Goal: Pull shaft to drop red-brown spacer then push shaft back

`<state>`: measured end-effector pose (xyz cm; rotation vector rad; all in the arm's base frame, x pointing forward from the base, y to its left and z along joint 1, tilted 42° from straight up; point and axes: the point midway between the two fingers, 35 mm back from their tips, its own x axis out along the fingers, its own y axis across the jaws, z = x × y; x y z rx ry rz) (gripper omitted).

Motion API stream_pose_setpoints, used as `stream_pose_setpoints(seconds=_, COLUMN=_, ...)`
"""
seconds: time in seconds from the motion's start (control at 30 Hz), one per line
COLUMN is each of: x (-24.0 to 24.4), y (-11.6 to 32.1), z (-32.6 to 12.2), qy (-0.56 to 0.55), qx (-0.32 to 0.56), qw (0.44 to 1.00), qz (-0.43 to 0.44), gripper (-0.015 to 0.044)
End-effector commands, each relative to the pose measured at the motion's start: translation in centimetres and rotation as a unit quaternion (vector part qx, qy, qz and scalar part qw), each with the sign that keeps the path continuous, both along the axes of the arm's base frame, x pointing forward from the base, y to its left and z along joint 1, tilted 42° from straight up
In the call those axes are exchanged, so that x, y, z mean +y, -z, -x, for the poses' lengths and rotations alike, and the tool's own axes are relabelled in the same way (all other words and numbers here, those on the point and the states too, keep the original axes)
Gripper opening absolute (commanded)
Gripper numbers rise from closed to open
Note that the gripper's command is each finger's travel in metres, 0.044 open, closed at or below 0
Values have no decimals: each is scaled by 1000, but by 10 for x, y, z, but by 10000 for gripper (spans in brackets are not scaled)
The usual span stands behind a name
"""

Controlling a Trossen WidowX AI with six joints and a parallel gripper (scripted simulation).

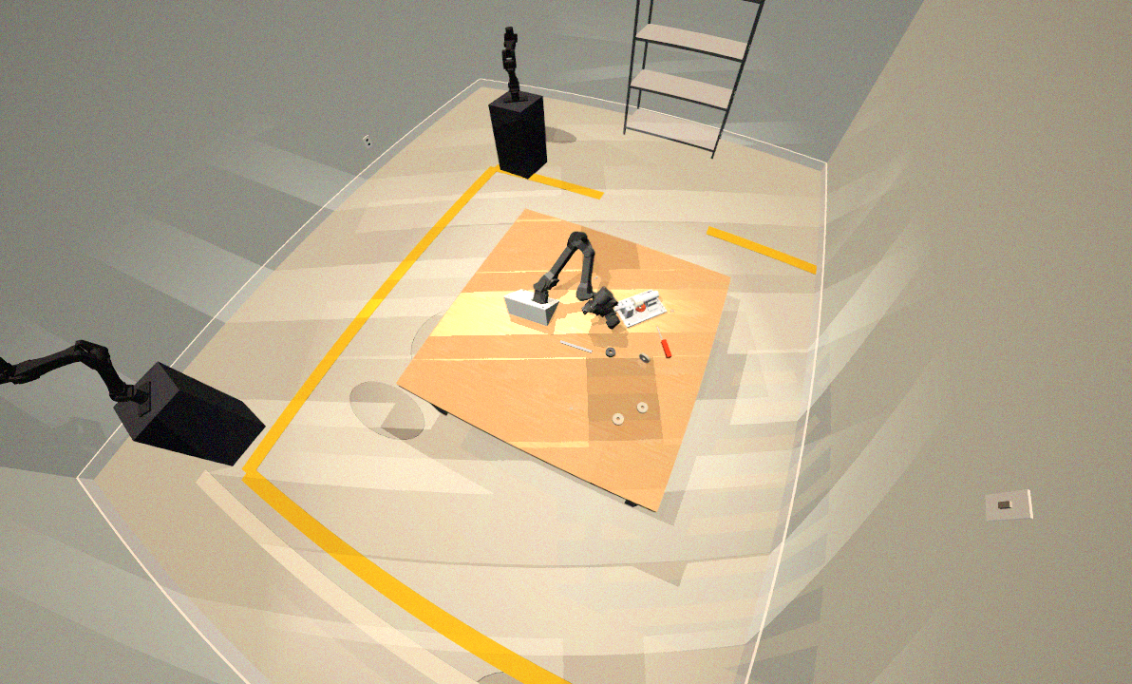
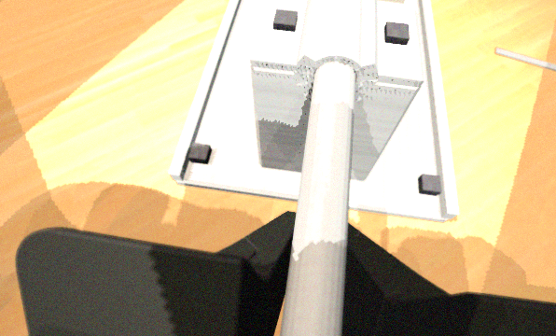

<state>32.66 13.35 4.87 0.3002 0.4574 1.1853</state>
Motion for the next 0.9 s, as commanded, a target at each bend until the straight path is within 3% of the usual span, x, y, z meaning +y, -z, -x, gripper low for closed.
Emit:
stream_pose_setpoints(seconds=0.0, x=1, y=-2, z=-3, qy=1, qx=-2, qw=1000, qz=0, gripper=0)
stream_pose_setpoints(seconds=0.87, x=8, y=-7, z=-9, qy=1, qx=-2, qw=1000, qz=0, gripper=0)
